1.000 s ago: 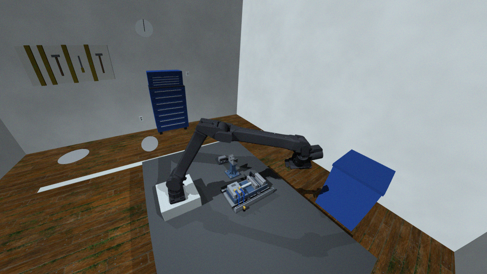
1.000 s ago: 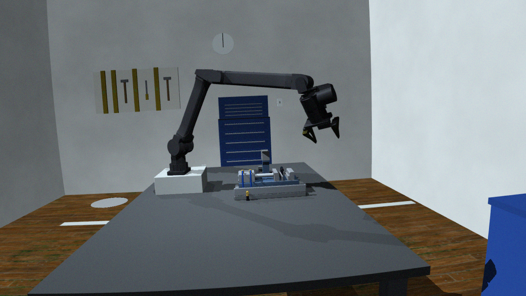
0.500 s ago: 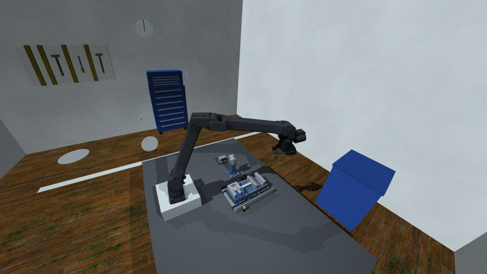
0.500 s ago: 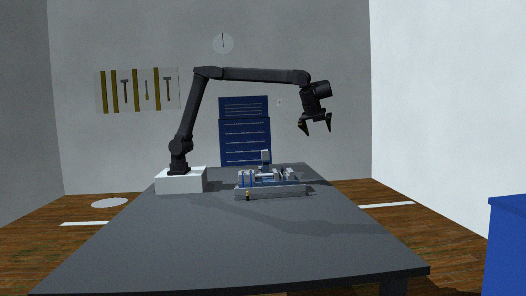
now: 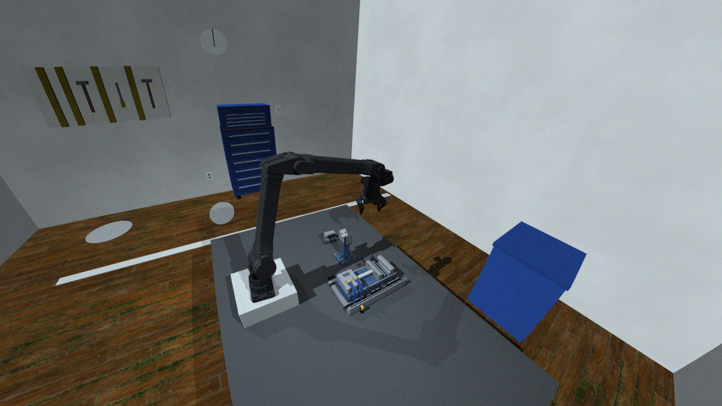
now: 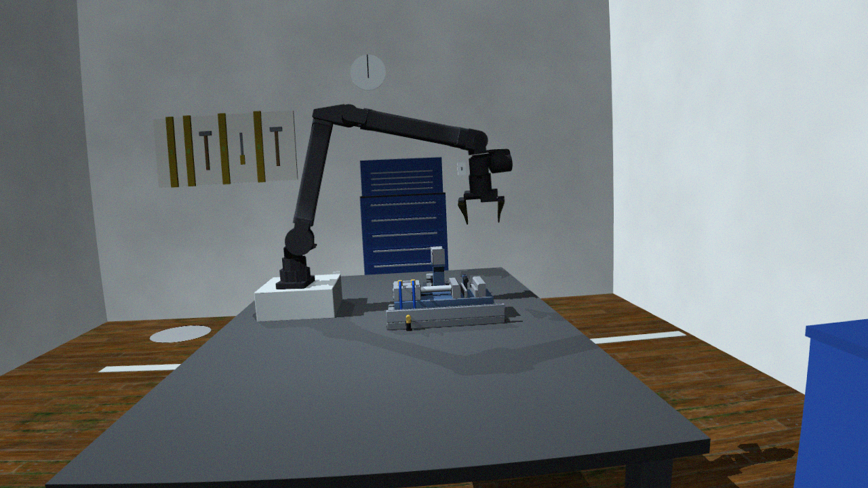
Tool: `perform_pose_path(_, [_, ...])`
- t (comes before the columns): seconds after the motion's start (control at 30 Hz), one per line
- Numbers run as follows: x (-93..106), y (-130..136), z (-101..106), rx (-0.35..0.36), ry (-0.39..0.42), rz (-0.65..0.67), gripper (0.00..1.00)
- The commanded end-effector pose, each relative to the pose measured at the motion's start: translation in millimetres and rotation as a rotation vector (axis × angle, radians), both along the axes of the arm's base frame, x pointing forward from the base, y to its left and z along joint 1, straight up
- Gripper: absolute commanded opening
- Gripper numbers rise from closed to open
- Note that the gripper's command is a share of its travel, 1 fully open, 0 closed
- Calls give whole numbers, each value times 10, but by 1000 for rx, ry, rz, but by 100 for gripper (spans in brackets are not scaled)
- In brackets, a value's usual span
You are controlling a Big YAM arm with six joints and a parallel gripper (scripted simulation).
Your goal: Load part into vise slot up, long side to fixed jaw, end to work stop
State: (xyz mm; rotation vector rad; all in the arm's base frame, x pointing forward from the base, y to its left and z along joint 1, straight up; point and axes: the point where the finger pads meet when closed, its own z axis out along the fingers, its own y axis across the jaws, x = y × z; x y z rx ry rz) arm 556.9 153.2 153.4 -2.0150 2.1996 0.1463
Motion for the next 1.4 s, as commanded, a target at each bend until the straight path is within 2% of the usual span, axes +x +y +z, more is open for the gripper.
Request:
perform_pose_path(0.0, [-433, 524, 140, -34, 18, 0, 100])
perform_pose_path(0.07, [-433, 524, 140, -34, 18, 0, 100])
perform_pose_path(0.1, [-818, 936, 166, -59, 22, 23, 100])
perform_pose_path(0.23, [-1397, 1309, 131, -138, 26, 93, 100])
perform_pose_path(0.3, [-1582, 1409, 123, -160, 24, 112, 100])
perform_pose_path(0.37, [-1669, 1450, 112, -173, 24, 123, 100])
perform_pose_path(0.4, [-1681, 1465, -70, -197, 55, 127, 100])
perform_pose_path(0.43, [-1620, 1381, -70, -197, 57, 106, 100])
perform_pose_path(0.67, [-1541, 1446, 14, -177, 31, 104, 100])
perform_pose_path(0.7, [-1541, 1446, 14, -177, 31, 104, 81])
perform_pose_path(0.8, [-1610, 1537, 14, -177, 30, 127, 81])
perform_pose_path(1.37, [-1596, 1518, 14, -177, 30, 124, 81])
